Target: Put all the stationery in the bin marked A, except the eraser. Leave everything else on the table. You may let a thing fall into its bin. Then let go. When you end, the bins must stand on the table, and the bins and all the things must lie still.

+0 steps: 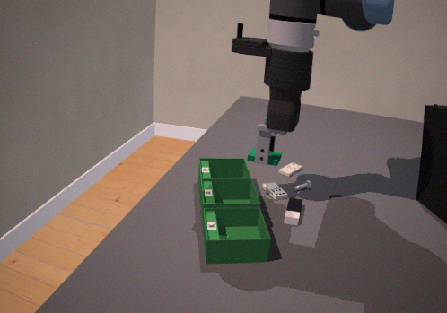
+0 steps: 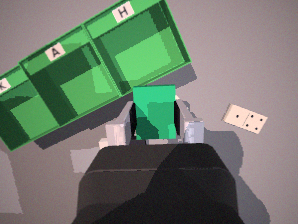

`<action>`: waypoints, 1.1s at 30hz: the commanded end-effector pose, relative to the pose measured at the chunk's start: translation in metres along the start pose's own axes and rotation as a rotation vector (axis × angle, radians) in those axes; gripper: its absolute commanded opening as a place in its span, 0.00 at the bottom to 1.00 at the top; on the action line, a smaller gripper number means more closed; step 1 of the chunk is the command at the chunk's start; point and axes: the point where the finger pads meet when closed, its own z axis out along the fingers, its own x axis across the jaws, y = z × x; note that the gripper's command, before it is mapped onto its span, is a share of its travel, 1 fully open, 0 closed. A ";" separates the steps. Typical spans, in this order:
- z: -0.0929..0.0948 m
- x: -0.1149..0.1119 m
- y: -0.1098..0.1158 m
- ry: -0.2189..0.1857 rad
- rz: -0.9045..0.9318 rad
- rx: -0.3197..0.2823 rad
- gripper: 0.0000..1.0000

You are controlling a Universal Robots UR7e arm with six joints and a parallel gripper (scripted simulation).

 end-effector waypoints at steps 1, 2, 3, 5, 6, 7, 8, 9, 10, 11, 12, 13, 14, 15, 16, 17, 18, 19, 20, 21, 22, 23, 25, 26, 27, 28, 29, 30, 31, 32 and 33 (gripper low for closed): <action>0.002 -0.019 -0.008 0.009 -0.036 -0.009 0.70; 0.002 -0.024 -0.009 0.008 -0.087 -0.010 0.70; 0.002 -0.030 -0.011 0.008 -0.137 -0.010 0.70; 0.002 -0.042 -0.014 0.006 -0.175 -0.008 0.70; 0.002 -0.042 -0.014 0.006 -0.175 -0.008 0.70; 0.002 -0.042 -0.014 0.006 -0.175 -0.008 0.70; 0.002 -0.048 -0.015 0.007 -0.230 -0.008 0.70; 0.002 -0.054 -0.017 0.006 -0.249 -0.007 0.70; 0.002 -0.059 -0.019 0.006 -0.268 -0.007 0.70; 0.002 -0.065 -0.020 0.006 -0.288 -0.007 0.70; 0.002 -0.071 -0.022 0.006 -0.308 -0.007 0.70; 0.003 -0.077 -0.023 0.006 -0.329 -0.008 0.70; 0.003 -0.083 -0.025 0.006 -0.349 -0.008 0.70; 0.003 -0.088 -0.026 0.006 -0.370 -0.009 0.70; 0.003 -0.094 -0.028 0.006 -0.391 -0.009 0.70; 0.003 -0.097 -0.029 0.007 -0.412 -0.010 0.70; 0.003 -0.099 -0.030 0.007 -0.415 -0.011 0.70; 0.003 -0.101 -0.030 0.007 -0.415 -0.011 0.70; 0.003 -0.102 -0.031 0.007 -0.415 -0.011 0.70; 0.003 -0.103 -0.031 0.007 -0.415 -0.011 0.70; 0.003 -0.103 -0.031 0.007 -0.415 -0.011 0.70; 0.003 -0.103 -0.031 0.007 -0.415 -0.011 0.70; 0.003 -0.103 -0.031 0.007 -0.415 -0.011 0.70; 0.003 -0.102 -0.031 0.007 -0.415 -0.011 0.70; 0.003 -0.101 -0.031 0.006 -0.415 -0.011 0.70; 0.003 -0.099 -0.031 0.007 -0.412 -0.011 0.70; 0.003 -0.097 -0.029 0.006 -0.411 -0.012 0.70; 0.003 -0.096 -0.027 0.006 -0.411 -0.015 0.70; 0.002 -0.095 -0.027 0.006 -0.411 -0.013 0.70; 0.002 -0.094 -0.027 0.006 -0.411 -0.012 0.70; 0.002 -0.092 -0.027 0.006 -0.411 -0.012 0.70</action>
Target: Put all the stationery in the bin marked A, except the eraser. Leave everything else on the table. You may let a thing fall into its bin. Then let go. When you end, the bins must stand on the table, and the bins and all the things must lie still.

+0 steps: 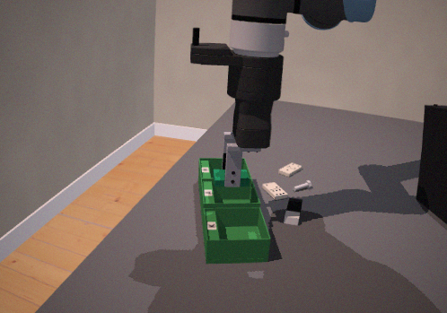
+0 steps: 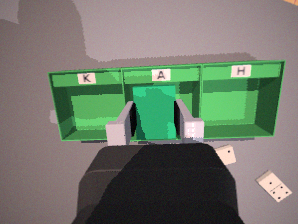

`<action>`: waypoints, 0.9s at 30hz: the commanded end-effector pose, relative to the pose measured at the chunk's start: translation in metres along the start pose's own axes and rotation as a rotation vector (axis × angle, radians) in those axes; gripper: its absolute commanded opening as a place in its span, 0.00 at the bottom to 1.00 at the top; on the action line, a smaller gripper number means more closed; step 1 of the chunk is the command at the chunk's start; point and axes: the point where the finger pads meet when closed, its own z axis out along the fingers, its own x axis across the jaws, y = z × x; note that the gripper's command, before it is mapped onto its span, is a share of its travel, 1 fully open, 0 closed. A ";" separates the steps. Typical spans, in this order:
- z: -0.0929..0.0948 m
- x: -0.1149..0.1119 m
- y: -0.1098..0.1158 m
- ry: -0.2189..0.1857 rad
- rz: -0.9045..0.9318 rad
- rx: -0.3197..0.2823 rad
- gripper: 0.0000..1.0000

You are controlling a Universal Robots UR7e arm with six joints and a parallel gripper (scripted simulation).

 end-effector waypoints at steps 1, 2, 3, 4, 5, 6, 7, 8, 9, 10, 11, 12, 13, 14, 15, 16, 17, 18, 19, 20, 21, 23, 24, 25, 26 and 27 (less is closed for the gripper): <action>0.000 0.006 0.006 0.000 0.000 -0.003 0.70; 0.000 0.007 0.007 0.000 0.000 -0.003 0.70; 0.000 0.007 0.008 0.000 0.000 -0.003 0.70; 0.000 0.008 0.008 0.000 0.000 -0.003 0.70; 0.000 0.008 0.009 0.000 0.000 -0.003 0.70; 0.000 0.009 0.009 0.000 0.000 -0.003 0.70; 0.000 0.009 0.009 0.000 0.000 -0.003 0.70; 0.000 0.009 0.009 0.000 0.000 -0.003 0.70; 0.000 0.009 0.009 0.000 0.000 -0.003 0.70; 0.000 0.009 0.009 0.000 0.000 -0.003 0.70; 0.000 0.009 0.009 0.000 0.000 -0.003 0.70; 0.000 0.009 0.008 0.000 -0.001 -0.002 0.70; 0.000 0.009 0.008 0.000 -0.001 -0.002 0.70; 0.000 0.009 0.008 0.000 -0.001 -0.002 0.70; 0.000 0.009 0.008 0.000 -0.001 -0.002 0.70; 0.000 0.009 0.008 0.000 -0.001 -0.002 0.70; 0.000 0.009 0.008 0.000 -0.001 -0.002 0.70; 0.000 0.009 0.008 0.000 -0.001 -0.002 0.70; 0.000 0.009 0.008 0.000 -0.001 -0.002 0.70; 0.000 0.009 0.008 0.000 -0.001 -0.002 0.70; 0.000 0.008 0.008 0.000 -0.001 -0.002 0.70; 0.005 0.009 0.009 0.000 -0.001 -0.005 0.70; 0.005 0.009 0.009 0.000 -0.001 -0.005 0.70; 0.005 0.009 0.009 0.000 -0.001 -0.005 0.70; 0.007 0.009 0.009 0.000 0.000 -0.005 0.70; 0.009 0.009 0.008 0.000 0.000 -0.004 0.70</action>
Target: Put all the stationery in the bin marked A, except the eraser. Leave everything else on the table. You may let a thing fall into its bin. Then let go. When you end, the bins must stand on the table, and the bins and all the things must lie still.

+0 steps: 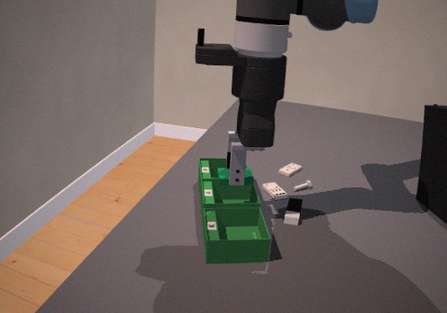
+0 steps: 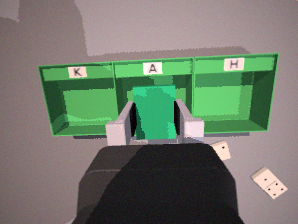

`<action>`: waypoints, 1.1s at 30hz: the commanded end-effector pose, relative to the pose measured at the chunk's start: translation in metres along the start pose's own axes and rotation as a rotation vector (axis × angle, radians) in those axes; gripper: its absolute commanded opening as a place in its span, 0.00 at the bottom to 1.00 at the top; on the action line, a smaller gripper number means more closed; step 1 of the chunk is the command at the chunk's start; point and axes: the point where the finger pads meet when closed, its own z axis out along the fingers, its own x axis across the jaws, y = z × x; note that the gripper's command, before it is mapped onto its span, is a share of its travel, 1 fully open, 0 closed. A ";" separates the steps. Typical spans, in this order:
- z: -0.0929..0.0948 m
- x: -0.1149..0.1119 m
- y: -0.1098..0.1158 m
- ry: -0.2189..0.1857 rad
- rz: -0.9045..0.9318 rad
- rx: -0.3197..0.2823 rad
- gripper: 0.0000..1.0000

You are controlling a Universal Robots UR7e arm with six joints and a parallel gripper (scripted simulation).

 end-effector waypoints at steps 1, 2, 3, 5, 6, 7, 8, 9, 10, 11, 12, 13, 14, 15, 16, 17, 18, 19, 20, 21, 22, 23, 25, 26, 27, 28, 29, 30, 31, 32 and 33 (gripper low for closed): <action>0.010 0.000 0.001 -0.001 0.001 -0.002 0.70; 0.011 0.001 0.001 -0.001 0.001 -0.002 0.70; 0.013 0.001 0.001 -0.001 0.001 -0.002 0.70; 0.017 0.001 0.000 -0.001 0.001 -0.001 0.70; 0.019 0.001 0.000 -0.001 0.001 0.000 0.70; 0.021 0.001 0.000 -0.001 0.001 0.000 0.70; 0.023 0.001 -0.001 -0.001 0.001 0.000 0.70; 0.025 0.001 -0.001 -0.001 0.002 0.001 0.70; 0.027 0.001 -0.001 -0.001 0.002 0.001 0.70; 0.029 0.001 -0.001 -0.001 0.002 0.001 0.70; 0.031 0.001 -0.001 -0.001 0.002 0.001 0.70; 0.033 0.001 -0.001 -0.001 0.002 0.001 0.70; 0.033 0.001 -0.001 -0.001 0.002 0.001 0.70; 0.033 0.001 -0.001 -0.001 0.002 0.001 0.70; 0.035 0.001 -0.001 -0.001 0.002 0.001 0.70; 0.037 0.001 -0.001 -0.001 0.002 0.001 0.70; 0.039 0.001 -0.001 -0.001 0.002 0.001 0.70; 0.041 0.001 -0.001 -0.001 0.002 0.001 0.70; 0.043 0.001 -0.001 -0.001 0.002 0.001 0.70; 0.045 0.001 -0.001 -0.001 0.002 0.001 0.70; 0.047 0.001 -0.001 -0.001 0.002 0.001 0.70; 0.049 0.001 -0.001 -0.001 0.002 0.001 0.70; 0.050 0.001 -0.001 -0.001 0.002 0.001 0.70; 0.050 0.001 -0.002 -0.001 0.001 0.001 0.70; 0.050 0.000 -0.002 -0.001 0.001 0.001 0.70; 0.050 0.000 -0.002 -0.001 0.000 0.001 0.70; 0.050 0.000 -0.002 -0.001 0.000 0.001 0.70; 0.050 0.000 -0.003 -0.001 0.000 0.001 0.70; 0.050 0.000 -0.003 -0.001 0.000 0.001 0.70; 0.050 0.000 -0.003 -0.001 0.000 0.001 0.70; 0.050 0.000 -0.003 -0.001 0.000 0.001 0.70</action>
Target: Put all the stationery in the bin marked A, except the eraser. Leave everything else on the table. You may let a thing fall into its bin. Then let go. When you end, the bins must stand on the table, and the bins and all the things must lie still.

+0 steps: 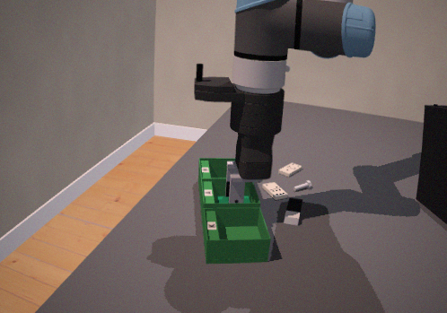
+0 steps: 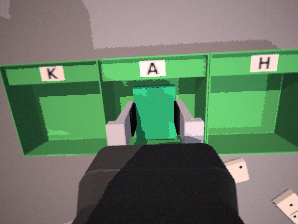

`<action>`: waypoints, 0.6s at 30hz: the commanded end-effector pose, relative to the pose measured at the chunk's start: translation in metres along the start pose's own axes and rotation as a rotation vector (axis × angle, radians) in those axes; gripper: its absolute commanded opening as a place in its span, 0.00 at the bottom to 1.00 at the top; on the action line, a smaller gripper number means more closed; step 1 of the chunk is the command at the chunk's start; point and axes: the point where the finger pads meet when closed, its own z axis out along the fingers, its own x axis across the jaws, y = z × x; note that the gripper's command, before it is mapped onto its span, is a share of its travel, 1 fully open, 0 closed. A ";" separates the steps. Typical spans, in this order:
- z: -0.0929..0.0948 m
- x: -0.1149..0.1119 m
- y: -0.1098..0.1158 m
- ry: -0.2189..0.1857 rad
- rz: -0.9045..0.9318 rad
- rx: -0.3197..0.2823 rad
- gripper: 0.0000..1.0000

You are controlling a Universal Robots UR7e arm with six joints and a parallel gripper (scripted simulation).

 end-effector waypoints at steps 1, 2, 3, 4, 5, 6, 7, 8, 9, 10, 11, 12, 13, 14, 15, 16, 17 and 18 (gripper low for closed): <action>0.000 0.000 -0.004 0.001 0.000 0.007 0.70; 0.000 0.000 -0.003 0.001 0.000 0.005 0.70; 0.000 0.000 -0.003 0.001 0.000 0.005 0.70; 0.000 0.000 -0.003 0.001 0.000 0.005 0.70; 0.000 0.000 -0.003 0.001 0.000 0.005 0.70; 0.000 0.000 -0.003 0.001 0.000 0.005 0.70; 0.000 0.000 -0.003 0.001 0.000 0.005 0.70; 0.000 0.000 -0.003 0.001 0.000 0.005 0.70; 0.000 0.000 -0.003 0.001 0.000 0.005 0.87; 0.000 0.000 -0.003 0.001 0.000 0.005 0.87; 0.000 0.000 -0.003 0.001 0.000 0.005 0.87; 0.000 0.000 -0.003 0.001 0.000 0.005 0.87; 0.000 0.000 -0.003 0.001 0.000 0.005 0.87; 0.000 0.000 -0.003 0.001 0.000 0.005 0.87; 0.000 0.000 -0.003 0.001 0.000 0.005 0.87; 0.000 0.000 -0.003 0.001 0.000 0.005 0.87; 0.000 0.000 -0.003 0.001 0.000 0.005 0.87; 0.000 0.000 -0.003 0.001 0.000 0.005 0.87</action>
